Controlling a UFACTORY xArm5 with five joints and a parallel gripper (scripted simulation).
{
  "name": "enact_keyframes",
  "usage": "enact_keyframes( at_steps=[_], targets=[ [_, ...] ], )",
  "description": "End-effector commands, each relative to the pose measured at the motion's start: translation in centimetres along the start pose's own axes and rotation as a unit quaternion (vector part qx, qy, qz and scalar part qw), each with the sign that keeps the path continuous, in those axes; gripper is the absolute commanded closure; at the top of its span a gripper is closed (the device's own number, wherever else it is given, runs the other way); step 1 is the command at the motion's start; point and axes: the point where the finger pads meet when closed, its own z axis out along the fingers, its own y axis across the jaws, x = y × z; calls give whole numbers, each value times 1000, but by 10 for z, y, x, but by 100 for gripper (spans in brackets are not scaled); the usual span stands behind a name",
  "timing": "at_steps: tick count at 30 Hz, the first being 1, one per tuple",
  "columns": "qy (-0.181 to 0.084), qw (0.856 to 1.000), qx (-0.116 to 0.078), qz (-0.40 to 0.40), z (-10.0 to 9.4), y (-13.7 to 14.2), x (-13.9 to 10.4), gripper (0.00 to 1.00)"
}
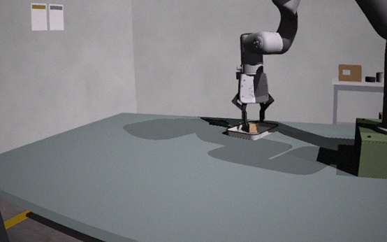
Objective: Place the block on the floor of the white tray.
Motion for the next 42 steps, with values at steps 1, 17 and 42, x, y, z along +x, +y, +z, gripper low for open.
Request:
enact_keyframes(
  at_steps=[1, 17, 42],
  targets=[
    [2, 1000, 2, 0, -14, -1, 1, 42],
    [2, 1000, 2, 0, -30, -1, 1, 42],
    [2, 1000, 1, 0, -24, 110, -141, 42]
  ],
)
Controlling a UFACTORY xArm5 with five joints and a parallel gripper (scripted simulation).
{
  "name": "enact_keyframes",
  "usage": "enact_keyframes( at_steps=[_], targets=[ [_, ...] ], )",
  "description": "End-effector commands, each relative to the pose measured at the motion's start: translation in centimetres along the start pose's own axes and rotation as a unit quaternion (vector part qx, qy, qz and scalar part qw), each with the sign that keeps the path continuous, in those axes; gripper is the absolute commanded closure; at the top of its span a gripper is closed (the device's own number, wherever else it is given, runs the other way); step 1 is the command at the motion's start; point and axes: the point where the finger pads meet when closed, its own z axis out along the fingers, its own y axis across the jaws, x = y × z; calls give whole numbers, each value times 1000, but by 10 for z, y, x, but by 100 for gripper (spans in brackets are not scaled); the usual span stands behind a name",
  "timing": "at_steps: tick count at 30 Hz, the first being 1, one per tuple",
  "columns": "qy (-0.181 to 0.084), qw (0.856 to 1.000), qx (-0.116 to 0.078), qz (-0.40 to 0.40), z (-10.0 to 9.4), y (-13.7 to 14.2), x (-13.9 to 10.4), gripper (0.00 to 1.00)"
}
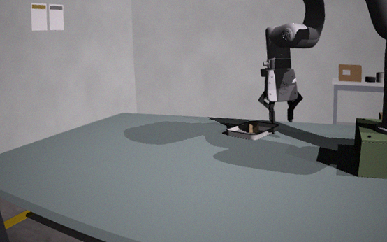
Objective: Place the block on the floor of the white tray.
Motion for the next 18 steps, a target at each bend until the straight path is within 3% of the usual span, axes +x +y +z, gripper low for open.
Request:
enact_keyframes(
  at_steps=[1, 3, 4, 18],
  targets=[
    [16, 1000, 13, 0, -4, 42, -54, 42],
    [16, 1000, 13, 0, -4, 42, -54, 42],
    [16, 1000, 13, 0, -5, 63, -81, 42],
    [16, 1000, 13, 0, -5, 63, -81, 42]
  ],
)
